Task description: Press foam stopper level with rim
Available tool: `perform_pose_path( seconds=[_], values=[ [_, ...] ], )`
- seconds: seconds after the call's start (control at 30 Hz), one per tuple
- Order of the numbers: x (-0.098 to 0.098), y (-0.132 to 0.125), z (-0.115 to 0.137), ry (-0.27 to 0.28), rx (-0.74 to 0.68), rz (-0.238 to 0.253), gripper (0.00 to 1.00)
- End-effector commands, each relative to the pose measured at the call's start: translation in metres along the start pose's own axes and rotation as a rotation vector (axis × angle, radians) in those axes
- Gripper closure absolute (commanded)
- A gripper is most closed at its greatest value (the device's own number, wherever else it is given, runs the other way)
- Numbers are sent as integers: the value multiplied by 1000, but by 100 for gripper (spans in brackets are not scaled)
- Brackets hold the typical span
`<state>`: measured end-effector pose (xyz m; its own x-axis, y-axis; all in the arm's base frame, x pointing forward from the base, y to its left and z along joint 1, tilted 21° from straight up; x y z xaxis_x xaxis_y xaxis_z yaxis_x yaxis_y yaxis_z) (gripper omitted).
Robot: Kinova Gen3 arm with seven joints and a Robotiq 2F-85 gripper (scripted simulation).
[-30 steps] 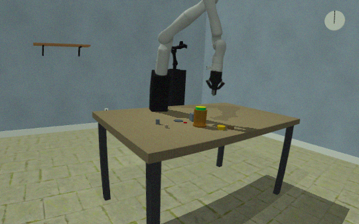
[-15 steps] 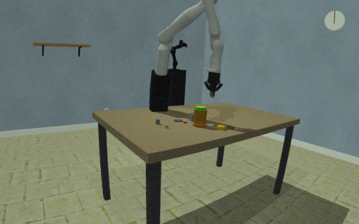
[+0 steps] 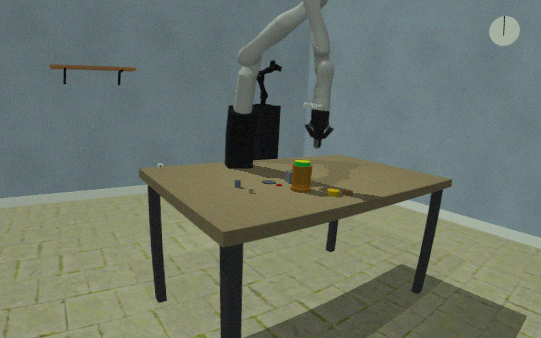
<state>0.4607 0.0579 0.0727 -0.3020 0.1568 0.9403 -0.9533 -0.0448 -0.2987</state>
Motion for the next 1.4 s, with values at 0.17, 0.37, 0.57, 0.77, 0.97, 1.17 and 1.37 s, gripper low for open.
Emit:
perform_pose_path(
  seconds=[0.17,0.37,0.57,0.77,0.97,1.17,1.37],
  values=[
    [-3,-3,16,-2,-50,6,100],
    [-3,-3,16,-2,-50,6,100],
    [-6,-5,31,-4,-93,10,100],
    [-9,-7,43,-5,-131,15,100],
    [-9,-7,43,-5,-131,15,100],
    [-11,-8,55,-6,-165,19,100],
    [-12,-9,65,-7,-195,22,100]
  ],
)
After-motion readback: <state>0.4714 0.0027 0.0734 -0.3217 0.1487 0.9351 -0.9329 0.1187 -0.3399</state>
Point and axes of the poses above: the point where the finger pads meet when closed, its own x axis back along the fingers, its own y axis across the jaws, z = x × y, the point moved 4 cm from there along x, back along the fingers, and after that the axes turned 11 degrees about -x, right-handed, at the moved point
